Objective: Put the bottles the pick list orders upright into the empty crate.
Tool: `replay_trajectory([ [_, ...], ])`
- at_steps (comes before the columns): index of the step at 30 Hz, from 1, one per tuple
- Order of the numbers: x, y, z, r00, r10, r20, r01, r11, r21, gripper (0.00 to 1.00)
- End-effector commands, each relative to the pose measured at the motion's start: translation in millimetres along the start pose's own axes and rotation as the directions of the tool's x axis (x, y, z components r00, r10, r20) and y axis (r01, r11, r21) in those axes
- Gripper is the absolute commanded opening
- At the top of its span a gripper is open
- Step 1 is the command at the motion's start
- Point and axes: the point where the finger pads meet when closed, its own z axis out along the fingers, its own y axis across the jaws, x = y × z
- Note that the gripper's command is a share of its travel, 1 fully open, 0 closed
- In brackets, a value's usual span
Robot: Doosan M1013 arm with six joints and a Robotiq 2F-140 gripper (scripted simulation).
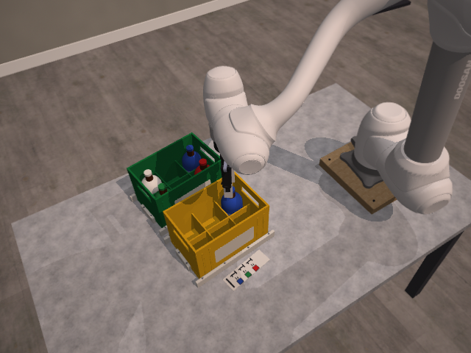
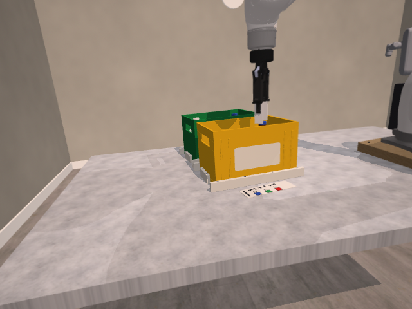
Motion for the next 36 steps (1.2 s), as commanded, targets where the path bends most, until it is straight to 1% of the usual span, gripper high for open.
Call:
replay_trajectory([
  [1,0.0,0.0,-7.4,1.0,0.0,0.0,0.0,1.0,0.0,0.38],
  [10,0.0,0.0,-31.4,1.0,0.0,0.0,0.0,1.0,0.0,0.38],
  [12,0.0,0.0,-31.4,1.0,0.0,0.0,0.0,1.0,0.0,0.38],
  [24,0.0,0.0,-63.1,1.0,0.0,0.0,0.0,1.0,0.0,0.38],
  [36,0.0,0.0,-63.1,1.0,0.0,0.0,0.0,1.0,0.0,0.38],
])
